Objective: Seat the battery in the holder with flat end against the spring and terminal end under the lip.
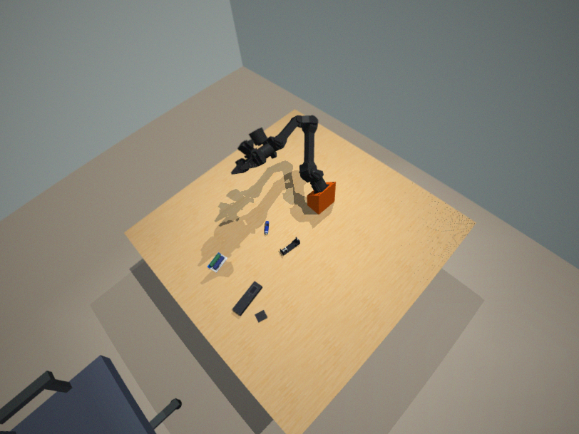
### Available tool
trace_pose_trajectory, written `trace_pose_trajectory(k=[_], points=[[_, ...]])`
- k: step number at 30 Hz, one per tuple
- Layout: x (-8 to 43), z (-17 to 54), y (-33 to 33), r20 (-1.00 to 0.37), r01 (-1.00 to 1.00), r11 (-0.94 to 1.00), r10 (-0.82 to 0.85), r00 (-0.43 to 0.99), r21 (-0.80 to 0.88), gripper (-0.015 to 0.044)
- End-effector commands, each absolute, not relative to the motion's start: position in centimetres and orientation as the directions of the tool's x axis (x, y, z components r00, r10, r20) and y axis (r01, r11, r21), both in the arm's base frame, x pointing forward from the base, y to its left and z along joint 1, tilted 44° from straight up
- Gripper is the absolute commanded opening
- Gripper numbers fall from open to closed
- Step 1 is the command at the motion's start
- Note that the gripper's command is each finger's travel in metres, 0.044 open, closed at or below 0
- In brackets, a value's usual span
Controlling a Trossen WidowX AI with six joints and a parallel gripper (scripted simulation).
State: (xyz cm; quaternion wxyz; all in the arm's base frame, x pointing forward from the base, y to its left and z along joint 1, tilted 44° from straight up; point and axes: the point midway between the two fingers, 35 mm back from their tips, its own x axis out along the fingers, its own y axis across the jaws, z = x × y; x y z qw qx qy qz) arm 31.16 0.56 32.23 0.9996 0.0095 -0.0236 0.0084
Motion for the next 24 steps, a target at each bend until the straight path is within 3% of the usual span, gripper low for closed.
trace_pose_trajectory(k=[1, 7, 9, 16, 24], points=[[31.3, 32.0, 0.4, 0.036, -0.011, 0.999, 0.010, 0.999, 0.035, 0.0374], [34.7, 23.9, -3.7, -0.318, 0.339, 0.827, -0.206, 0.925, 0.450, 0.0221], [35.1, 21.1, -5.2, -0.426, 0.483, 0.702, -0.275, 0.862, 0.524, 0.0221], [34.7, 15.1, -8.6, -0.627, 0.755, 0.315, -0.424, 0.654, 0.575, 0.0221], [32.6, 9.7, -12.0, -0.750, 0.847, -0.140, -0.553, 0.364, 0.514, 0.0221]])
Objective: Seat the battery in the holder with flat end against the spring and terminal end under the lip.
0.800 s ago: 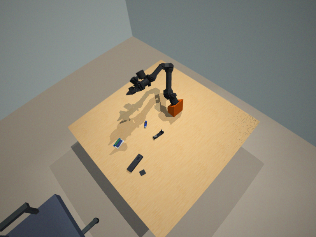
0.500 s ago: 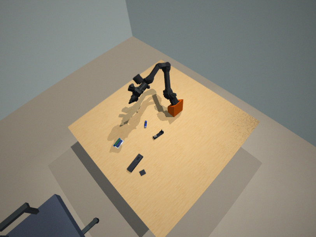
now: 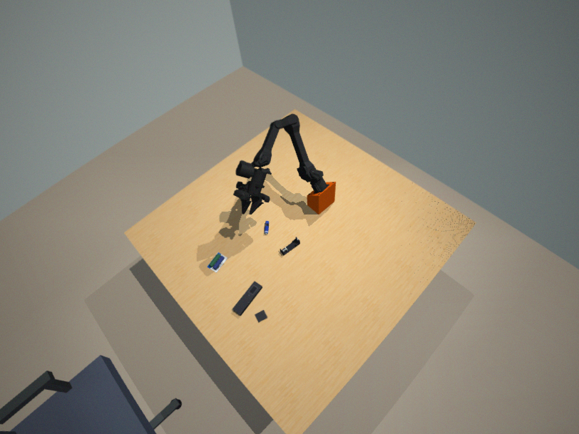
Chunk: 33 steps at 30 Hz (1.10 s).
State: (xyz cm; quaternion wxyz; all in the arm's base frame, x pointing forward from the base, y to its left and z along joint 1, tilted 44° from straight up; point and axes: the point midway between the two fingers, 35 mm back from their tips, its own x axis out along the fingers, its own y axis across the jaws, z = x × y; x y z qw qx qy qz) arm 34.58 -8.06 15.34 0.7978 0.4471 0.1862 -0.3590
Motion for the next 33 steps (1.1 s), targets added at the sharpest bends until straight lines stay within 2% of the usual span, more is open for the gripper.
trace_pose_trajectory(k=[1, 8, 13, 33], points=[[32.2, 9.0, -12.4, -0.758, 0.842, -0.193, -0.566, 0.325, 0.505, 0.0221], [29.3, 5.3, -15.0, -0.762, 0.715, -0.515, -0.646, 0.038, 0.473, 0.0221], [27.2, 3.5, -16.4, -0.717, 0.577, -0.644, -0.683, -0.139, 0.502, 0.0221], [27.2, 3.1, -16.7, -0.716, 0.573, -0.647, -0.683, -0.143, 0.503, 0.0221]])
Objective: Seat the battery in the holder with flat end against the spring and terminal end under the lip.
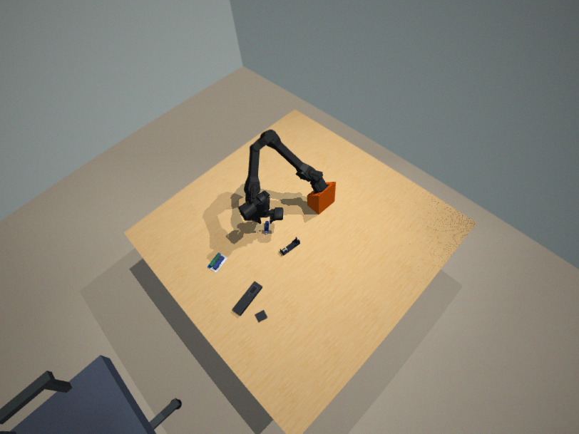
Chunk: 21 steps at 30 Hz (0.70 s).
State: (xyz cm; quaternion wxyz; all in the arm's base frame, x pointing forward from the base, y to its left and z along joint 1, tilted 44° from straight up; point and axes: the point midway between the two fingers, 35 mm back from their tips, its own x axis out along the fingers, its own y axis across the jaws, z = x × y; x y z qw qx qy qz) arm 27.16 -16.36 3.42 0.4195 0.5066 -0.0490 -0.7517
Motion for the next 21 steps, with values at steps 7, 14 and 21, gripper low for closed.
trace_pose_trajectory(k=[7, 14, 21], points=[[27.0, 2.3, -17.5, -0.716, 0.573, -0.647, -0.683, -0.143, 0.503, 0.0221], [26.9, 1.5, -18.3, -0.716, 0.573, -0.647, -0.683, -0.143, 0.503, 0.0221], [26.7, 0.7, -19.1, -0.715, 0.574, -0.646, -0.684, -0.143, 0.503, 0.0221]])
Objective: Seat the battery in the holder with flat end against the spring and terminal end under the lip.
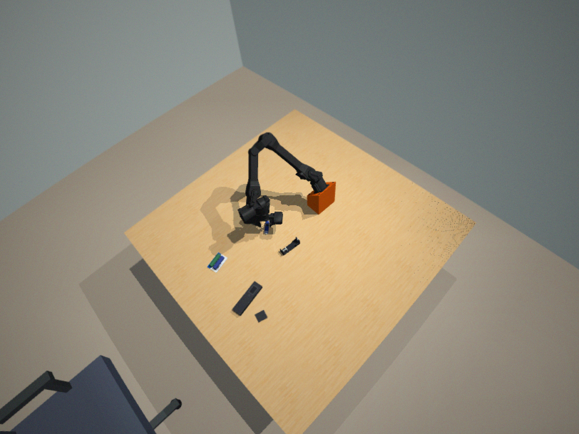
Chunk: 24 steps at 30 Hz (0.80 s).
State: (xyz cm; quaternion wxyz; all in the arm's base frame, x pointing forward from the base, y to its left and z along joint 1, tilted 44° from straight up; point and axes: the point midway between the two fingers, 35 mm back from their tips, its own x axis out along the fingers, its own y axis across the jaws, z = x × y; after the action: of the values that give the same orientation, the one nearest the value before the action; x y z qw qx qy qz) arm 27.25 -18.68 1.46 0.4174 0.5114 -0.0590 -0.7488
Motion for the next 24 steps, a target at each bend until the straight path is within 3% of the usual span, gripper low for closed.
trace_pose_trajectory(k=[1, 10, 13, 24], points=[[26.66, 0.56, -19.20, -0.715, 0.574, -0.646, -0.684, -0.143, 0.503, 0.0221], [26.43, -0.14, -19.91, -0.714, 0.574, -0.646, -0.685, -0.144, 0.504, 0.0221], [26.43, -0.14, -19.91, -0.714, 0.574, -0.646, -0.685, -0.144, 0.504, 0.0142], [26.43, -0.14, -19.91, -0.714, 0.574, -0.646, -0.685, -0.144, 0.504, 0.0069]])
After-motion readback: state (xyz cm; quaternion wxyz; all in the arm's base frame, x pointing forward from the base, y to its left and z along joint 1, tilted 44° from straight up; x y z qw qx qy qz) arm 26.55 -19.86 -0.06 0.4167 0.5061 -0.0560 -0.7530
